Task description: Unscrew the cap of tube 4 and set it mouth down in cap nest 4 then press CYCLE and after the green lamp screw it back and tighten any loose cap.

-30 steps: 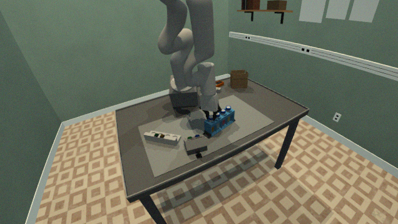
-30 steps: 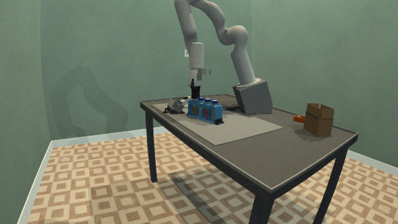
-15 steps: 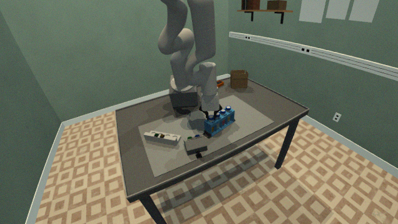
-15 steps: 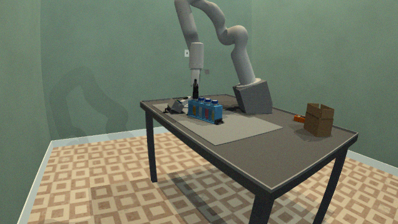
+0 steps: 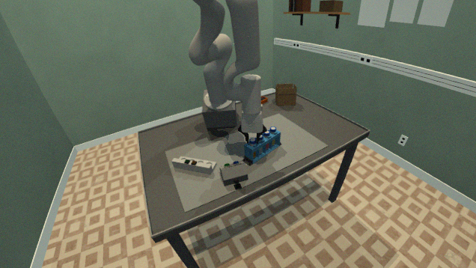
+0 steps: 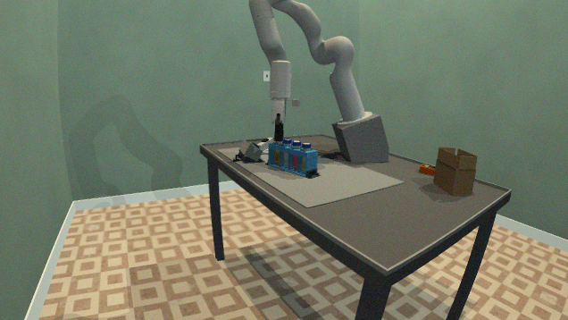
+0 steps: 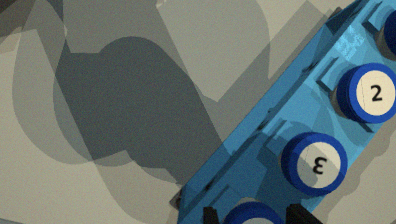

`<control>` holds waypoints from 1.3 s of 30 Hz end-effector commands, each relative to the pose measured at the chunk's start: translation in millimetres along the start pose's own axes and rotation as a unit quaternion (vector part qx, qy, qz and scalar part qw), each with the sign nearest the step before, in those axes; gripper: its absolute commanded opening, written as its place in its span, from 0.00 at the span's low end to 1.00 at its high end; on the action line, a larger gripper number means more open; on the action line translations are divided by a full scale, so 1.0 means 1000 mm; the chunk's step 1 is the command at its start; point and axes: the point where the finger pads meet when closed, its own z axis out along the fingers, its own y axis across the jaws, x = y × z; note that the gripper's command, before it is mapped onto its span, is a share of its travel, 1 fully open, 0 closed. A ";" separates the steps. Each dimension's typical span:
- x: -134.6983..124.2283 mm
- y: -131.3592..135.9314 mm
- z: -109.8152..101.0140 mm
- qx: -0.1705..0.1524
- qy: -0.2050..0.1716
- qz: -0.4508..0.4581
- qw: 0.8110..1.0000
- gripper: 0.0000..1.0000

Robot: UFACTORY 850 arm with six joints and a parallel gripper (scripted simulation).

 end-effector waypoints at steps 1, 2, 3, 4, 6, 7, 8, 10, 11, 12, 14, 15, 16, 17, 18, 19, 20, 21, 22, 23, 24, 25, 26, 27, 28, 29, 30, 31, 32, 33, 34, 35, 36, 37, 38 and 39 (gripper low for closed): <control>0.000 0.000 0.000 -0.001 -0.001 0.138 0.990 0.46; 0.000 0.000 0.000 -0.001 -0.001 0.138 0.990 0.46; 0.000 0.000 0.000 -0.001 -0.001 0.176 0.984 0.46; 0.000 0.000 0.000 -0.001 -0.001 0.179 0.984 0.46; 0.000 0.000 0.000 -0.001 -0.001 0.216 0.976 0.46; 0.000 0.000 0.000 -0.001 -0.001 0.216 0.976 0.46; 0.000 0.000 0.000 -0.001 -0.001 0.260 0.965 0.46; 0.000 0.000 0.000 -0.001 -0.001 0.300 0.954 0.46; 0.000 0.000 0.000 -0.001 -0.001 0.300 0.954 0.46; 0.000 0.000 0.000 -0.001 -0.001 0.340 0.940 0.46; 0.000 0.000 0.000 -0.001 -0.001 0.379 0.925 0.46; 0.000 0.000 0.000 -0.001 -0.001 0.379 0.925 0.46; 0.000 0.000 0.000 -0.001 -0.001 0.416 0.909 0.46; 0.000 0.000 0.000 -0.001 -0.001 0.417 0.909 0.46; 0.000 0.000 0.000 0.000 0.000 0.451 0.892 0.46; 0.000 0.000 0.000 0.000 0.000 0.469 0.883 0.46; 0.000 0.000 0.000 -0.001 -0.001 0.475 0.880 0.46; 0.000 0.000 0.000 -0.001 -0.001 0.475 0.880 0.46; 0.000 0.000 0.000 -0.001 -0.001 0.475 0.880 0.46; 0.000 0.000 0.000 -0.001 -0.001 0.475 0.880 0.46; 0.000 0.000 0.000 -0.001 -0.001 0.475 0.880 0.46; 0.000 0.000 0.000 -0.001 -0.001 0.475 0.880 0.46; 0.000 0.000 0.000 -0.001 -0.001 0.475 0.880 0.46; 0.000 0.000 0.000 -0.001 -0.001 0.475 0.880 0.46; 0.000 0.000 0.000 -0.001 -0.001 0.475 0.880 0.46; 0.000 0.000 0.000 -0.001 -0.001 0.475 0.880 0.00; 0.000 0.000 0.000 -0.001 -0.001 0.475 0.880 0.00; 0.000 0.000 0.000 -0.001 -0.001 0.475 0.880 0.00; 0.000 0.000 0.000 -0.001 -0.001 0.475 0.880 0.00; 0.000 0.000 0.000 -0.001 -0.001 0.475 0.880 0.00; 0.000 0.000 0.000 -0.001 -0.001 0.475 0.880 0.00; 0.000 0.000 0.000 -0.001 -0.001 0.475 0.880 0.00; 0.000 0.000 0.000 -0.001 -0.001 0.475 0.880 0.00; 0.000 0.000 0.000 -0.001 -0.001 0.475 0.880 0.00; 0.000 0.000 0.000 -0.001 -0.001 0.475 0.880 0.00; 0.000 0.000 0.000 -0.001 -0.001 0.475 0.880 0.00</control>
